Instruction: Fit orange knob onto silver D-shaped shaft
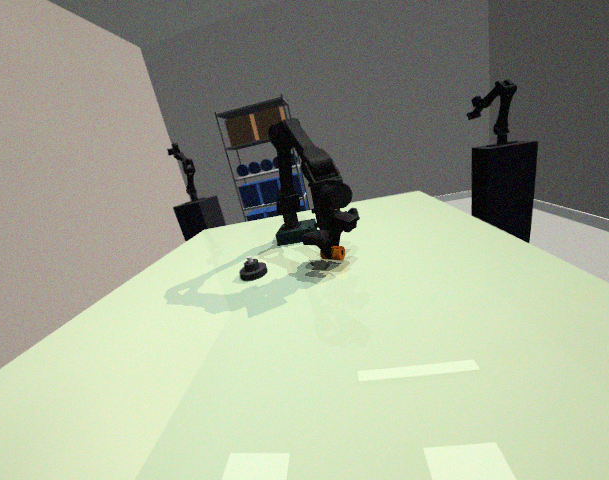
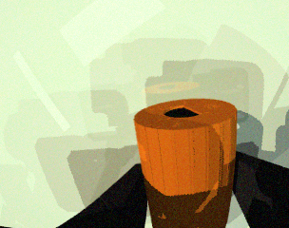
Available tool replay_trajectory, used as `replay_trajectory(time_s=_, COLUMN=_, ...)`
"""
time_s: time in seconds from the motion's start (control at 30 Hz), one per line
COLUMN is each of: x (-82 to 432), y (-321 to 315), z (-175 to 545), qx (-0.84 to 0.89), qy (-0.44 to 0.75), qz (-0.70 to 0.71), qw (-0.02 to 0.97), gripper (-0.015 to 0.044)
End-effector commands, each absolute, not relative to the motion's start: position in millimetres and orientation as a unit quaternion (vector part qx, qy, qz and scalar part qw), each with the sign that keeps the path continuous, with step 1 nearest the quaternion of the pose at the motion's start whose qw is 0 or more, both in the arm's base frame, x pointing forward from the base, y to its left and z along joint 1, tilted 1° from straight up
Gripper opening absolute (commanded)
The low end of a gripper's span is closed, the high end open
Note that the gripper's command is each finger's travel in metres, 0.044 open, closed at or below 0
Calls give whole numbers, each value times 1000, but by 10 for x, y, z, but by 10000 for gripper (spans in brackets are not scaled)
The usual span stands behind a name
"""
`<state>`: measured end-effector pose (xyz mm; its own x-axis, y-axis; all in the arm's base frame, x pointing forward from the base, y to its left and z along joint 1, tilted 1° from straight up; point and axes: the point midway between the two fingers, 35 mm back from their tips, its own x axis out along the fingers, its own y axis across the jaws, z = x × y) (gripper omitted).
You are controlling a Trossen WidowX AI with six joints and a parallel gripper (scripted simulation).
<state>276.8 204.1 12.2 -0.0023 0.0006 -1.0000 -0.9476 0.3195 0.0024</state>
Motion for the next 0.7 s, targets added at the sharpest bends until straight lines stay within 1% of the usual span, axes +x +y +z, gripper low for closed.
replay_trajectory(time_s=0.0, x=2785, y=2060, z=155, qx=-381, qy=591, qz=386, qw=597, gripper=179)
replay_trajectory(time_s=0.2, x=2786, y=2059, z=155, qx=-321, qy=626, qz=326, qw=631, gripper=179)
replay_trajectory(time_s=0.4, x=2786, y=2059, z=155, qx=-307, qy=633, qz=313, qw=638, gripper=179)
replay_trajectory(time_s=0.67, x=2786, y=2059, z=155, qx=-221, qy=668, qz=228, qw=673, gripper=179)
